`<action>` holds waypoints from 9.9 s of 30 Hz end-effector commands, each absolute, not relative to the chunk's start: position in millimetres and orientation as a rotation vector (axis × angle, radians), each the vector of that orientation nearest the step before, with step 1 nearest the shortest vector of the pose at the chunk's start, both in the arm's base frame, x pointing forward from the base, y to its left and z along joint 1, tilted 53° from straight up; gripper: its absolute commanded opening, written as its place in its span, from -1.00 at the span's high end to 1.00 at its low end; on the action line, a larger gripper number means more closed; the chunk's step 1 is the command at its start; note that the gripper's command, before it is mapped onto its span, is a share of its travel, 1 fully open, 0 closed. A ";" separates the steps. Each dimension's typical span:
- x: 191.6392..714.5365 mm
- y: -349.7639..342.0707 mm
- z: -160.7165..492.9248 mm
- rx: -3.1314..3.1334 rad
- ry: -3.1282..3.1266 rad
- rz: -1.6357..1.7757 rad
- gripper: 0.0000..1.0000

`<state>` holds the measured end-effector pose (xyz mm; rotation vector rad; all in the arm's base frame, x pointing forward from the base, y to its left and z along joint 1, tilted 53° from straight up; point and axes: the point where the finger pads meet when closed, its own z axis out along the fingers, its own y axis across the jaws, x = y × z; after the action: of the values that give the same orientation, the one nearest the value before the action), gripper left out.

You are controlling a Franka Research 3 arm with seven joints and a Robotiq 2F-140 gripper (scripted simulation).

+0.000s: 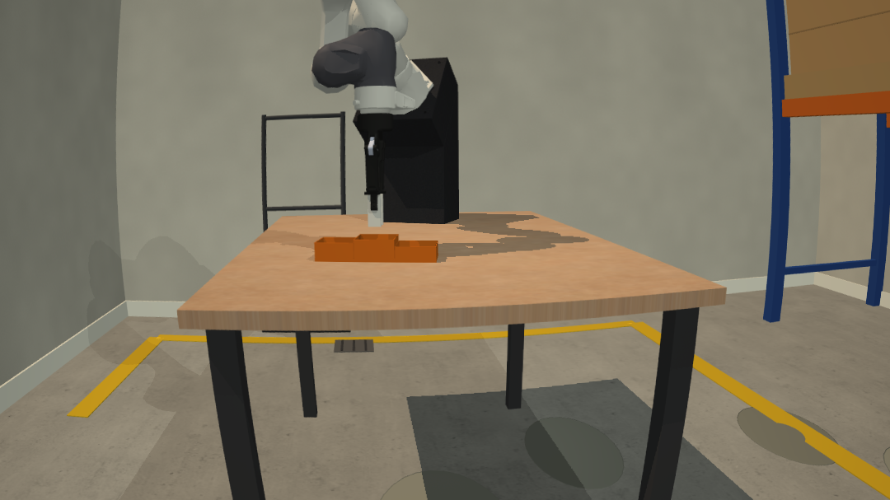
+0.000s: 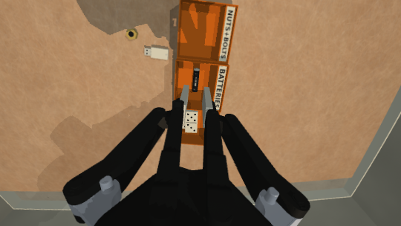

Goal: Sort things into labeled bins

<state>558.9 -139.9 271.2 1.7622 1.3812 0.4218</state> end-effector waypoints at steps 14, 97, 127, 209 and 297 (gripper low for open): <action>558.5 -138.7 270.9 1.761 1.386 0.422 0.71; 519.5 -76.6 158.9 1.134 1.895 0.020 0.63; 548.2 -94.0 136.2 1.134 1.895 0.020 0.63; 532.2 -85.3 147.6 1.134 1.895 0.020 0.87; 513.6 -74.7 163.4 1.134 1.895 0.020 0.87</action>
<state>514.8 -75.6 164.9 1.1262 1.8932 0.0154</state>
